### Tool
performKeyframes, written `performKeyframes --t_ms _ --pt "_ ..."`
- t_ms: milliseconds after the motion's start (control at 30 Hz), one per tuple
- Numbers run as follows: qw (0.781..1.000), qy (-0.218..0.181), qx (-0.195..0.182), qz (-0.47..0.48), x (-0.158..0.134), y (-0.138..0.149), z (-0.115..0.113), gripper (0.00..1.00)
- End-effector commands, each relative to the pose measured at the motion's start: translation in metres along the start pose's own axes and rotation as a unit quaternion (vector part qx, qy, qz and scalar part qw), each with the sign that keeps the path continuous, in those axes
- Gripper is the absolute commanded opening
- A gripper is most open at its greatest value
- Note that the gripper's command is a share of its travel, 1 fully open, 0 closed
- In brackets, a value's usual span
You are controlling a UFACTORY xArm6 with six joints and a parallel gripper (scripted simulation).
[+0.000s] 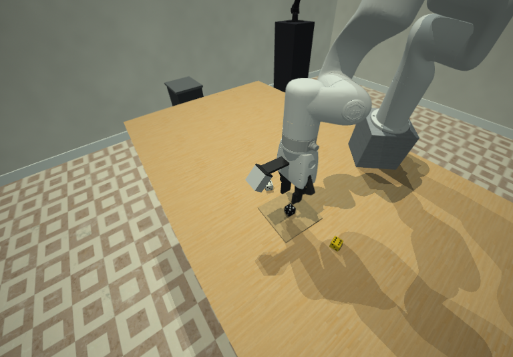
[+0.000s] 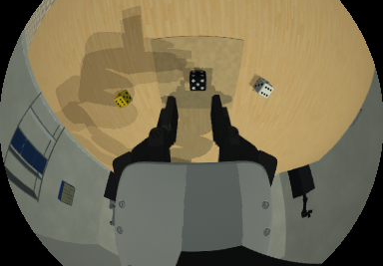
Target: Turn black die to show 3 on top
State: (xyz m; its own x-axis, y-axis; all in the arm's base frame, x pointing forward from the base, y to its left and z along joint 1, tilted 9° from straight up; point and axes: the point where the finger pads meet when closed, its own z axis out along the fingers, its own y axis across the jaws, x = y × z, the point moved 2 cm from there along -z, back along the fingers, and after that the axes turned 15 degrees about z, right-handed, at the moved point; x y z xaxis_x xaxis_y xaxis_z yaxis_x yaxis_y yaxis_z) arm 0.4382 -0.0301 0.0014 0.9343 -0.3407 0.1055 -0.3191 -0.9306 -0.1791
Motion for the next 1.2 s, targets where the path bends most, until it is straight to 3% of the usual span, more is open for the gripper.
performKeyframes --t_ms 0,667,1167 --pt "1.0 0.017 0.014 -0.002 0.004 -0.002 -0.001 0.42" --pt "0.995 0.091 0.028 -0.002 0.001 0.002 -0.002 0.42" --pt "0.994 0.109 0.015 0.001 -0.012 0.006 0.0 0.42"
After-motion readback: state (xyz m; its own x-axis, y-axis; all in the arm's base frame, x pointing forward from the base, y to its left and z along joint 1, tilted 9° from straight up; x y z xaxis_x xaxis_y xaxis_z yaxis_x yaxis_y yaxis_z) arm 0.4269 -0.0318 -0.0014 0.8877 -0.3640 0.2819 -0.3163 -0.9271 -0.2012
